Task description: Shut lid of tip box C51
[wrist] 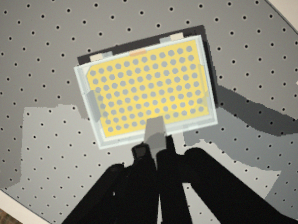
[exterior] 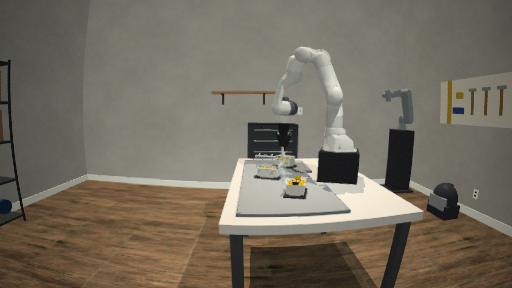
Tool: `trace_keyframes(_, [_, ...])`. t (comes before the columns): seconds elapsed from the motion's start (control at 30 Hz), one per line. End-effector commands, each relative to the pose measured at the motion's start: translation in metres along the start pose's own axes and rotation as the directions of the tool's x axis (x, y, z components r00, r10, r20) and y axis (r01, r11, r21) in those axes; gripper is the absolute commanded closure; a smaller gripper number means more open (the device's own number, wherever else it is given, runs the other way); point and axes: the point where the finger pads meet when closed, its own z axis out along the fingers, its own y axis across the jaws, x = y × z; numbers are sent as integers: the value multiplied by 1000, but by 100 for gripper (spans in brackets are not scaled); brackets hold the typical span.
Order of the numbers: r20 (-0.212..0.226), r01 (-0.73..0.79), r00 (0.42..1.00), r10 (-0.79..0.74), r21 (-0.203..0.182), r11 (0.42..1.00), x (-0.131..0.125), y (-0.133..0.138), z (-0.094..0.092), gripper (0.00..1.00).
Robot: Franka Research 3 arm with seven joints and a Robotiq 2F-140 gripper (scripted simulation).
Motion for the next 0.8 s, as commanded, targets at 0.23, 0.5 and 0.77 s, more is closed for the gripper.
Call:
trace_keyframes(0.23, [-2, 2, 1000, -2, 6, 1000, 1, -2, 3, 100])
trace_keyframes(0.5, [-2, 2, 1000, -2, 6, 1000, 1, -2, 5, 100])
trace_keyframes(0.77, [-2, 2, 1000, -2, 6, 1000, 1, -2, 8, 100])
